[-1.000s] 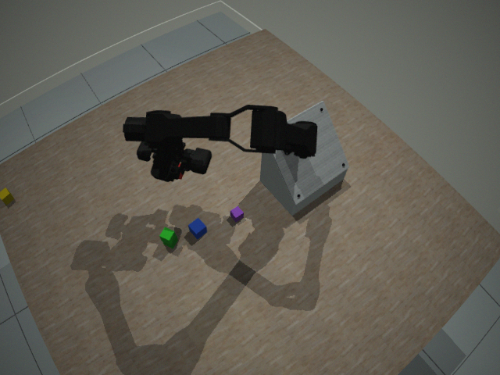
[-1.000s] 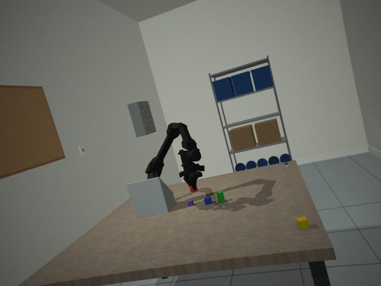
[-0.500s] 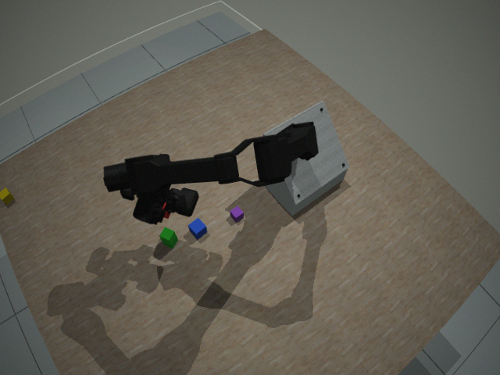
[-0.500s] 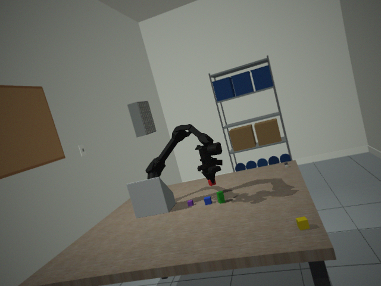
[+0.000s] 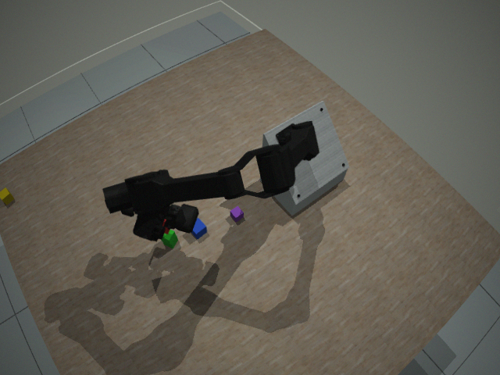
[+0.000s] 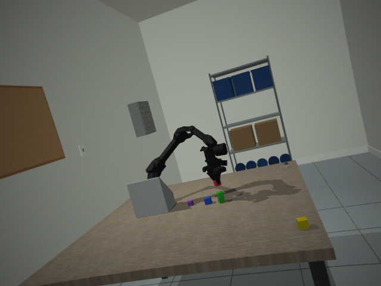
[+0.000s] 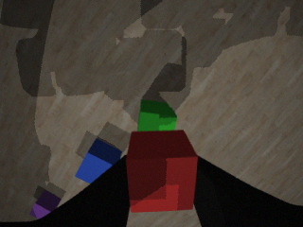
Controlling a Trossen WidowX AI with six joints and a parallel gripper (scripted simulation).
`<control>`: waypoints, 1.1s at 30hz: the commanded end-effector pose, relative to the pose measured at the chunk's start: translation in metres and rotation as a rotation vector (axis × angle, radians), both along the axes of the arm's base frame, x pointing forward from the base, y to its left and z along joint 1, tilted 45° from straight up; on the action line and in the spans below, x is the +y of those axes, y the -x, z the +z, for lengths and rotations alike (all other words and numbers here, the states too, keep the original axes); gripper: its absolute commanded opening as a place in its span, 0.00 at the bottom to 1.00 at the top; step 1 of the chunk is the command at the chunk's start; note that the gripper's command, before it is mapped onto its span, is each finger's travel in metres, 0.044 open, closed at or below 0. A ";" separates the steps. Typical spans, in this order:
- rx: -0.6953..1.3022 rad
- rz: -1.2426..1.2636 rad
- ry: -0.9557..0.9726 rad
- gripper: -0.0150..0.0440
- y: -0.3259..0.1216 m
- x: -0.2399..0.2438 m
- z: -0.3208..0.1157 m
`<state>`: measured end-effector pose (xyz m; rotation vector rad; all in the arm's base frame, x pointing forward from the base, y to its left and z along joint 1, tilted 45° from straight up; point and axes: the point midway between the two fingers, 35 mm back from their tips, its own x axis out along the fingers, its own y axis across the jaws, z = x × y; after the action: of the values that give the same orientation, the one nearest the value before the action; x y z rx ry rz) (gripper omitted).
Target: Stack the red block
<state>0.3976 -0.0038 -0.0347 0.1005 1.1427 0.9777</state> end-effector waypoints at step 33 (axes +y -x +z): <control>0.015 -0.002 -0.008 0.25 -0.001 0.027 -0.029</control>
<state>0.3991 0.0227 -0.0624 0.1063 1.1477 0.9826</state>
